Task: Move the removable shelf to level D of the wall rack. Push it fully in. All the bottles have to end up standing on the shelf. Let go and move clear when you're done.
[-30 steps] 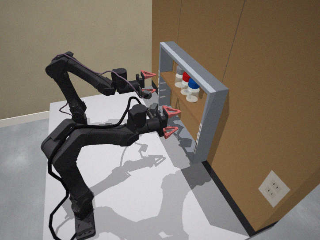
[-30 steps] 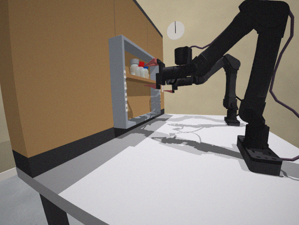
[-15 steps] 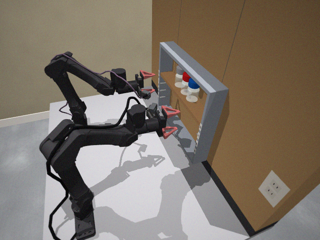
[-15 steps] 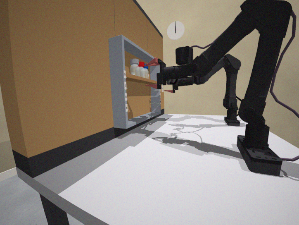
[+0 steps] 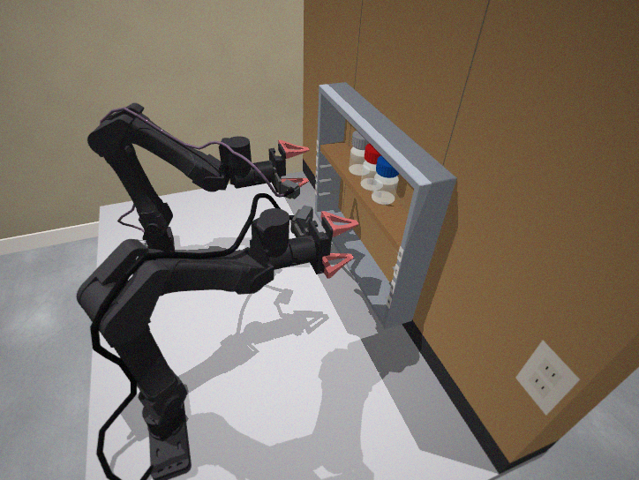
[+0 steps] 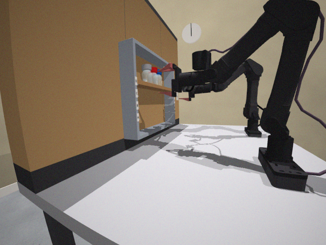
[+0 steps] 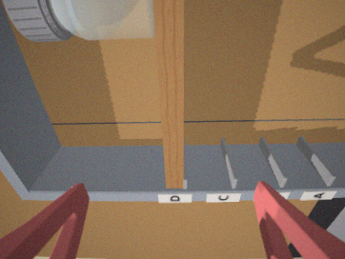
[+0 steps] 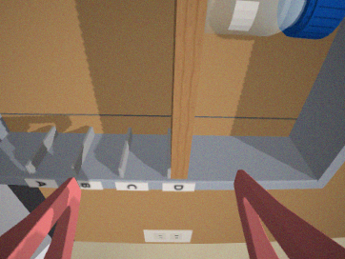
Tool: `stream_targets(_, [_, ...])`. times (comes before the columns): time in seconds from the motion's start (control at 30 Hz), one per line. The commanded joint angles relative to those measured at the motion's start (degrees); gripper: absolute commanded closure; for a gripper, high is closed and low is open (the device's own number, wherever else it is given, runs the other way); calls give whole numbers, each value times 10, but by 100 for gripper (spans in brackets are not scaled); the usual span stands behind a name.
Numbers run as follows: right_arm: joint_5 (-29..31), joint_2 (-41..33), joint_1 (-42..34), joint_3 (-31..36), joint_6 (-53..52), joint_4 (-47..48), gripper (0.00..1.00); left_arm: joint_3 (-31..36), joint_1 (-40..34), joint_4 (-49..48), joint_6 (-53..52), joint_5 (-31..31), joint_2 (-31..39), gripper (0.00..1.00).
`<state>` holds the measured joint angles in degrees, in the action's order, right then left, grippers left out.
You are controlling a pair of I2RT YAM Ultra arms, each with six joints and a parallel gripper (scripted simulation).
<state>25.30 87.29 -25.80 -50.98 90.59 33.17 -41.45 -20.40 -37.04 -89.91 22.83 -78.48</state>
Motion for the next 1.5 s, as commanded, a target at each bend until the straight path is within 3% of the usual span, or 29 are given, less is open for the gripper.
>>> stream_targets(0.0, [3,-22,-5,2,-6,12,0,7,-6,7,-1,5,14,0])
stream_targets(1.47, [3,-22,-5,2,-6,12,0,7,-6,7,-1,5,14,0])
